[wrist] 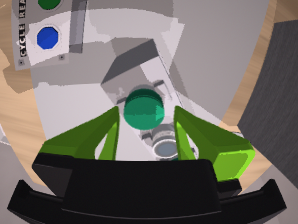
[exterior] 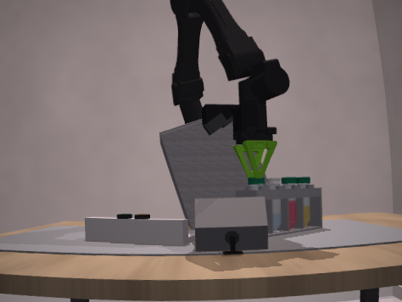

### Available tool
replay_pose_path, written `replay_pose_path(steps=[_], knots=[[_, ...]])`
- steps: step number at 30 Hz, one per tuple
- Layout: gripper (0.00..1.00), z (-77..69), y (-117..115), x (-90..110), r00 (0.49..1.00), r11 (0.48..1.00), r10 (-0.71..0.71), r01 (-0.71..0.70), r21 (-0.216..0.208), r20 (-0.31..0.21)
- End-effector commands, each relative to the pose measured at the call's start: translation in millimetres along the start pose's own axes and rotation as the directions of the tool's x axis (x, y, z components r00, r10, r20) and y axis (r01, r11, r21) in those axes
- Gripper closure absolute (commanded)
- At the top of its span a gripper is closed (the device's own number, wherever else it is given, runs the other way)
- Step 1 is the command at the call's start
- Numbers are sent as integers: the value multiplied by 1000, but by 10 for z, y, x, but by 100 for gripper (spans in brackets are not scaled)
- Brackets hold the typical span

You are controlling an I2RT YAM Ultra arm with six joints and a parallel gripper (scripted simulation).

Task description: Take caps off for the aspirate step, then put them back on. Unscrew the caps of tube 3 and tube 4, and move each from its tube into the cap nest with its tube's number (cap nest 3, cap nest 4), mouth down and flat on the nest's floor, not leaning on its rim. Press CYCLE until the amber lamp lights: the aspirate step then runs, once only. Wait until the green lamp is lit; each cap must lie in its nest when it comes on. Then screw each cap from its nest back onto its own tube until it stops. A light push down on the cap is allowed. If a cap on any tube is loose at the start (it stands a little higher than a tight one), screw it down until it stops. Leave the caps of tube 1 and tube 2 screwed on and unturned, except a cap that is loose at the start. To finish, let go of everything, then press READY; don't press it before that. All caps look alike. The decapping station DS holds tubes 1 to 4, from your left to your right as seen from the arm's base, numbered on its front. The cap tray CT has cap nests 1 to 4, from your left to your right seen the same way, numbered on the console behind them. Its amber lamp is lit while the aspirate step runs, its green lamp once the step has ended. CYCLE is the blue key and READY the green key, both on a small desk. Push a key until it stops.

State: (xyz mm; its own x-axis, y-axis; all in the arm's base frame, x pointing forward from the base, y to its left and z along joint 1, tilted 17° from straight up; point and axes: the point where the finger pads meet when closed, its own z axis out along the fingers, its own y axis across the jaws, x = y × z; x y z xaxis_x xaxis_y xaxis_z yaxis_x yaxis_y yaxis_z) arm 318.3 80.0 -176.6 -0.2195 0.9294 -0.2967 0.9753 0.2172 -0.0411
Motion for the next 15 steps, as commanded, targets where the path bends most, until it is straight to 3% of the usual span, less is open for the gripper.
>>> replay_pose_path(steps=[1,15], knots=[[51,-47,76,5,1000,1000,1,-1,-24,0],[51,-2,74,6,1000,1000,1,-1,-24,0]])
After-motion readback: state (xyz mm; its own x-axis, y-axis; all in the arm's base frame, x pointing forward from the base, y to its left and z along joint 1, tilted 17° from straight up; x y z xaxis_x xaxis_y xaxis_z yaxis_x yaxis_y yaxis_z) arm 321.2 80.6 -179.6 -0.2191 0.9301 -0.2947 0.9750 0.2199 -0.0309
